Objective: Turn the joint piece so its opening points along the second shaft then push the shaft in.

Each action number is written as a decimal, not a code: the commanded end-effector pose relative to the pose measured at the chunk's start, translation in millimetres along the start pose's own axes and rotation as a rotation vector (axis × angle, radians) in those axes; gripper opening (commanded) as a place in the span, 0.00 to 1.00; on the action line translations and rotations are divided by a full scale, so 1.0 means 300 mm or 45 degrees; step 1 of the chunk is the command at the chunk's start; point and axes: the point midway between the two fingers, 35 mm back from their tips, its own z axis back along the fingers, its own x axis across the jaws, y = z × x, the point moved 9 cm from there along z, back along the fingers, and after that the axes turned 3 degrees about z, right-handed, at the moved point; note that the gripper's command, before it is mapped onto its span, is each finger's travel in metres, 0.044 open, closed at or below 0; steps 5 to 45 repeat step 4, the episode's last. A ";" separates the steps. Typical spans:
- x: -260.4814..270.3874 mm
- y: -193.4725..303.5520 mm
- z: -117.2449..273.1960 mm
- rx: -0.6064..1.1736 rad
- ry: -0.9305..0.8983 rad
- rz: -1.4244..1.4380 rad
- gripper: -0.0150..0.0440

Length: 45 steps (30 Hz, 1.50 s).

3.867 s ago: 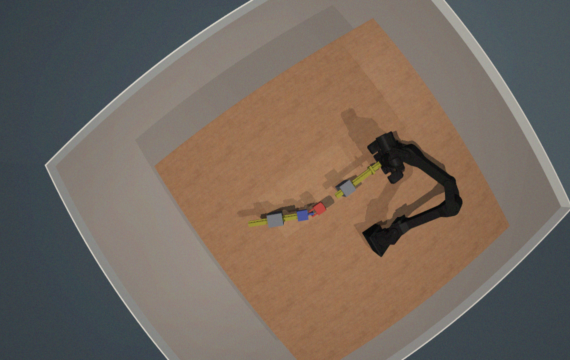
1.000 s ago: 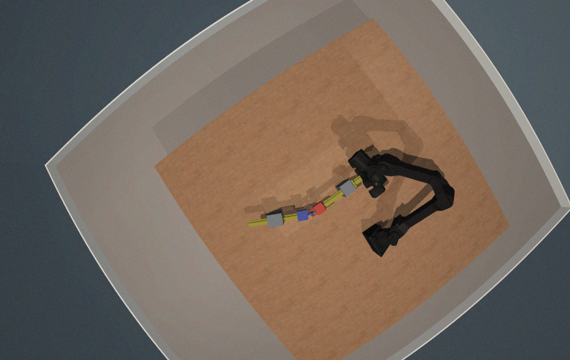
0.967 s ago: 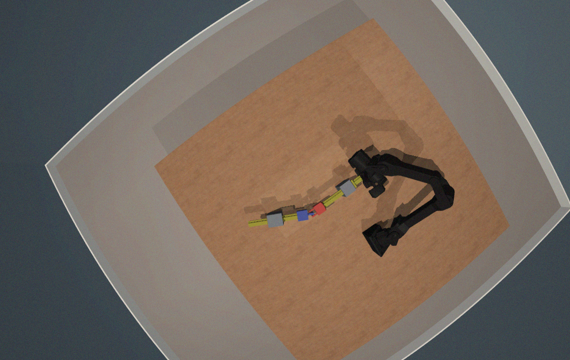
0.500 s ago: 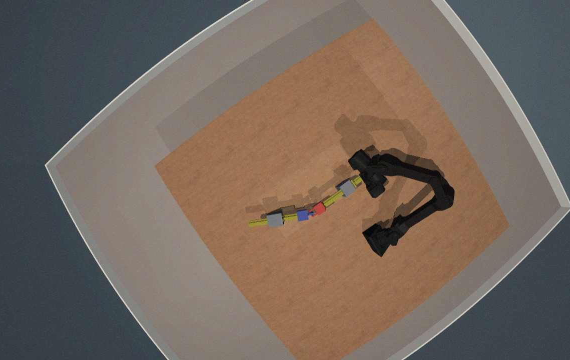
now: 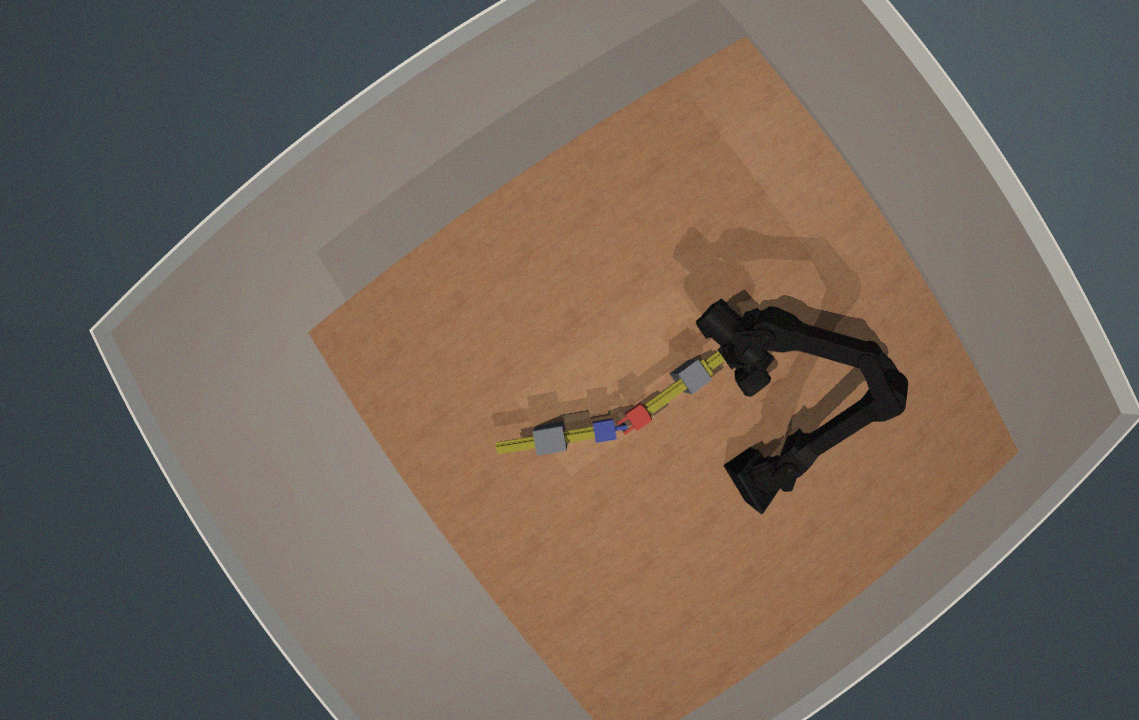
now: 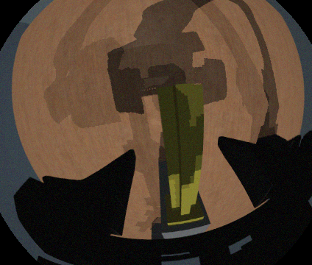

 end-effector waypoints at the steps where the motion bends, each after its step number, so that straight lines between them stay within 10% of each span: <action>1: 0.003 0.000 0.078 0.007 -0.007 -0.005 1.00; 45: 0.003 0.000 0.086 0.007 -0.007 -0.005 1.00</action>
